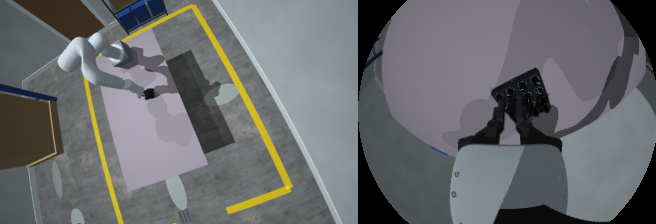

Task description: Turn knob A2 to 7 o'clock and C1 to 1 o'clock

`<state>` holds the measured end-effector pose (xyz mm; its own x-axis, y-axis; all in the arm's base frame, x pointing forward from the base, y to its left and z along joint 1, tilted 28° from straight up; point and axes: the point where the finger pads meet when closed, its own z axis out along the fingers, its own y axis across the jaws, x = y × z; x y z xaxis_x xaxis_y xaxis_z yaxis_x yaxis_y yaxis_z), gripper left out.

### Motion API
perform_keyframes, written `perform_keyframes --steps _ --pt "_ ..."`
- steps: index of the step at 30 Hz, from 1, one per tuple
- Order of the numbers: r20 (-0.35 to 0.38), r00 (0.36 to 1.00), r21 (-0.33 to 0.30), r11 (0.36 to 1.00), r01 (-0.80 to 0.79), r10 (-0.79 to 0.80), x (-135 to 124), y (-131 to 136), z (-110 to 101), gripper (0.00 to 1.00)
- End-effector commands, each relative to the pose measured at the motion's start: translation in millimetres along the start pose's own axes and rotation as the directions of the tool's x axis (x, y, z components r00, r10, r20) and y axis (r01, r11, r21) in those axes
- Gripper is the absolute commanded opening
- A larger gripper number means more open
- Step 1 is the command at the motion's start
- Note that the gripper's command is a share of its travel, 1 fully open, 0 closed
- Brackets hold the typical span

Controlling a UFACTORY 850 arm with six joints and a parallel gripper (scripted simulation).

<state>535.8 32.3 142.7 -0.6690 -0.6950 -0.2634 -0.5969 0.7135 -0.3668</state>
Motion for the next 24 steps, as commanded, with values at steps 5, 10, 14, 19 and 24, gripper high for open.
perform_keyframes --steps 5,10,14,19,24 --pt "0.023 0.970 -0.003 0.970 -0.243 0.243 -0.4 -0.4 -1.9 0.19" --pt "0.022 0.923 -0.006 0.923 -0.384 0.384 -0.5 -0.5 -2.9 0.19" --pt "0.021 0.872 -0.008 0.873 -0.488 0.489 -0.5 -0.5 -3.7 0.19" --pt "0.020 0.801 -0.011 0.801 -0.598 0.599 -0.5 -0.5 -4.6 0.19" --pt "0.018 0.716 -0.013 0.717 -0.697 0.697 -0.6 -0.5 -5.4 0.19"
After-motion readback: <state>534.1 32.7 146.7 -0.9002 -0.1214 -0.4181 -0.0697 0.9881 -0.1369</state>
